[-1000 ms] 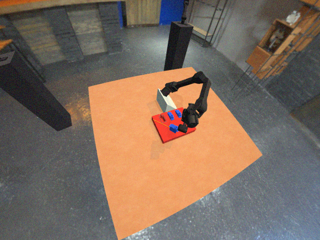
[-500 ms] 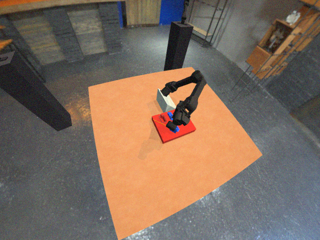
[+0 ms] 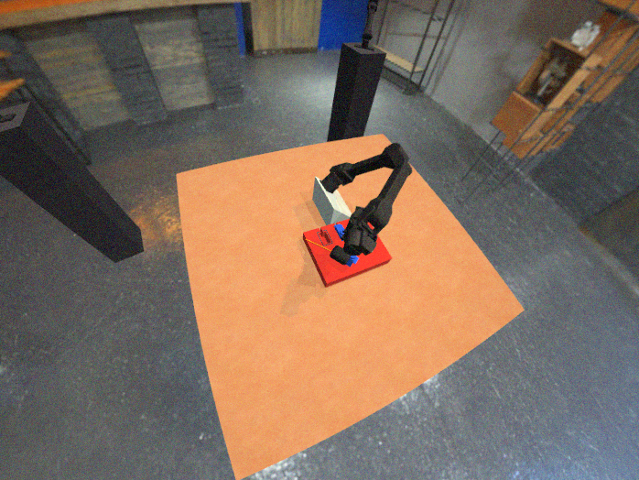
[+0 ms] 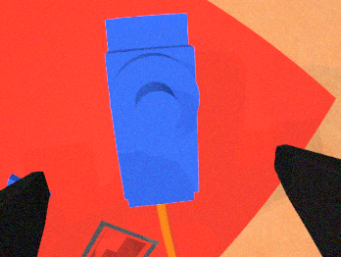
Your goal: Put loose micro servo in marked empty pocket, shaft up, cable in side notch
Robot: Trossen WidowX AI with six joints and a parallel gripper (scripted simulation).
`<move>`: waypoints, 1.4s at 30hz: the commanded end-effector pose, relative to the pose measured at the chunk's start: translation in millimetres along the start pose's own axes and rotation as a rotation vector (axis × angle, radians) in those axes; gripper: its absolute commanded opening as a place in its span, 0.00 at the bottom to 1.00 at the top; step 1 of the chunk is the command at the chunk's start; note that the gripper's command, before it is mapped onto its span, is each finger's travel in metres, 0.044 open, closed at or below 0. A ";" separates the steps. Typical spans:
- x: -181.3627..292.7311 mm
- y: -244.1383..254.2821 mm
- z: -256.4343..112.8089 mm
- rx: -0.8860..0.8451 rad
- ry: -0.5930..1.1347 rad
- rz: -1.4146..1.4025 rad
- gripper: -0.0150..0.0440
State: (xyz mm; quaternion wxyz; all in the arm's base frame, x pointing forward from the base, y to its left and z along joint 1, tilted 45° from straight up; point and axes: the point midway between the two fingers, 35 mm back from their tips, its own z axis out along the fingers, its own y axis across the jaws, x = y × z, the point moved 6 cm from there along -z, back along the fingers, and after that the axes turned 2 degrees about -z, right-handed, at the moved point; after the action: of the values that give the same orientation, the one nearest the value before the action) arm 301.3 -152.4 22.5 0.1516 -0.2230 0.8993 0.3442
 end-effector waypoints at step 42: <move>2.5 6.4 -16.7 -0.004 -0.002 0.006 0.25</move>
State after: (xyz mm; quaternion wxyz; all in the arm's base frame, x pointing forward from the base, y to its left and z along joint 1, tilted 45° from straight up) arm 294.7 -158.5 33.6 0.1490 -0.2178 0.8987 0.3504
